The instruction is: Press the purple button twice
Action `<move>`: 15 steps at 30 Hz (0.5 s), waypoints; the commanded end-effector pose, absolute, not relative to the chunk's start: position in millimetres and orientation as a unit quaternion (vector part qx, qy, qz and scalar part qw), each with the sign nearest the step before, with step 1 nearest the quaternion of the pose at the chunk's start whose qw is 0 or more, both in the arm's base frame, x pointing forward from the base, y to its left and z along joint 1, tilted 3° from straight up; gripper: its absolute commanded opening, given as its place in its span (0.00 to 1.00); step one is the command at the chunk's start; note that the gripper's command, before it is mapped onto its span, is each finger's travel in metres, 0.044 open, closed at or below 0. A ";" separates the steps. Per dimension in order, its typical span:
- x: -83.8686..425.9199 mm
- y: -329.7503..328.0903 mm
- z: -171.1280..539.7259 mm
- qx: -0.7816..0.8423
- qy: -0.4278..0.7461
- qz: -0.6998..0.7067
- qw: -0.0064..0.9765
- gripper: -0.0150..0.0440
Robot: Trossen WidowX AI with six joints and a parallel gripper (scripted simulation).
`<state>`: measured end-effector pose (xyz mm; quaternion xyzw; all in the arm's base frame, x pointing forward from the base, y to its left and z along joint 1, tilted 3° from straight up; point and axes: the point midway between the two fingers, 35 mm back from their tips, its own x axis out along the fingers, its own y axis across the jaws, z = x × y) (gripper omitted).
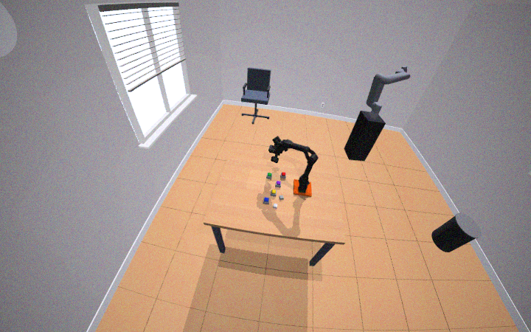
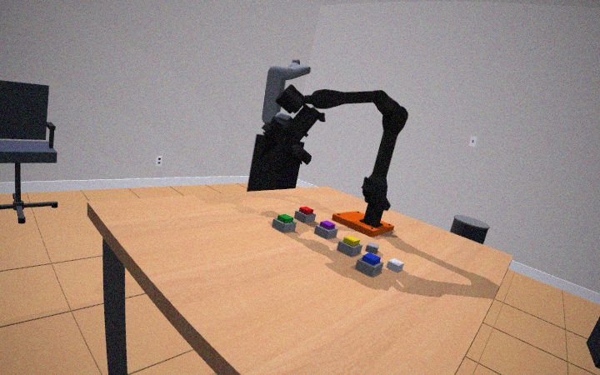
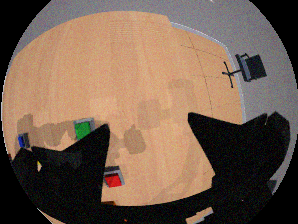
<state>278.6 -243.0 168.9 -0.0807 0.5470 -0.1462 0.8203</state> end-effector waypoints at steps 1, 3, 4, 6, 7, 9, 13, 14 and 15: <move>272.2 -169.5 150.5 -0.022 0.599 -0.093 0.795 0.93; 263.4 -135.9 144.6 0.000 0.627 -0.073 0.776 0.93; 257.3 -119.5 142.1 0.010 0.642 -0.064 0.764 0.93; 242.0 -88.3 138.4 0.026 0.674 -0.049 0.736 0.93; 232.6 -73.4 137.1 0.033 0.691 -0.043 0.721 0.93; 220.1 -56.6 136.3 0.038 0.712 -0.039 0.701 0.93; 218.8 -55.0 136.3 0.039 0.714 -0.038 0.698 0.93; 218.8 -55.0 136.3 0.039 0.714 -0.038 0.698 0.93; 218.8 -55.0 136.3 0.039 0.714 -0.038 0.698 0.93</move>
